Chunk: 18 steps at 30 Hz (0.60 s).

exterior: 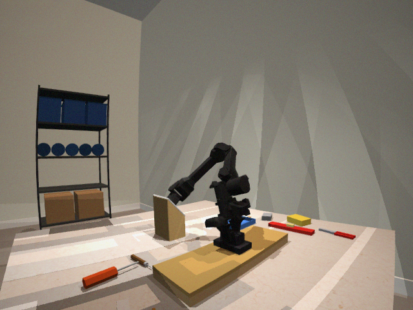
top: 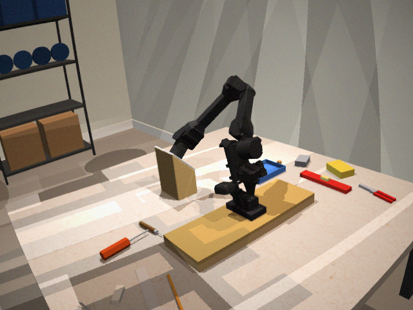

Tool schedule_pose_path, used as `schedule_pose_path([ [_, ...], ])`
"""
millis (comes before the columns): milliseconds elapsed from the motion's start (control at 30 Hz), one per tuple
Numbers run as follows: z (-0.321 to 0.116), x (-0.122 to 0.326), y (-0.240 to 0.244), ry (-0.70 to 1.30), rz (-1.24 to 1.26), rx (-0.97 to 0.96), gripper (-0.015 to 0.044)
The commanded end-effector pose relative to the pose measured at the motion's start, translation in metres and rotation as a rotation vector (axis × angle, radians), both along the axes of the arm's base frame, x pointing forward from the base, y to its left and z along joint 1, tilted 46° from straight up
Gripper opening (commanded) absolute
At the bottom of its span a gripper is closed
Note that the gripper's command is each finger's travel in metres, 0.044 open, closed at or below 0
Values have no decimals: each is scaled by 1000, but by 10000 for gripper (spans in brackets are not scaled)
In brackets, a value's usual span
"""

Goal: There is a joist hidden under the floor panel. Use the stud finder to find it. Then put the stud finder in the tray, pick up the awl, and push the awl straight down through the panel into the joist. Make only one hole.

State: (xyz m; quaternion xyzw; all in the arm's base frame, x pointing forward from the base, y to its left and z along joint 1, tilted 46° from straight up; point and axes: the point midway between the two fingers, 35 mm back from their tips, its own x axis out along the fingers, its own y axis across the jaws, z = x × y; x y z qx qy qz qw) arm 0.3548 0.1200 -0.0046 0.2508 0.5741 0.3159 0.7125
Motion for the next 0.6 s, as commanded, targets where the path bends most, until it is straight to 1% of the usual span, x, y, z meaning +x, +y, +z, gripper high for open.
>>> schedule_pose_path([
  [0,-9,2,-8,3,-4,-5,0],
  [567,-30,6,-28,3,-4,-6,0],
])
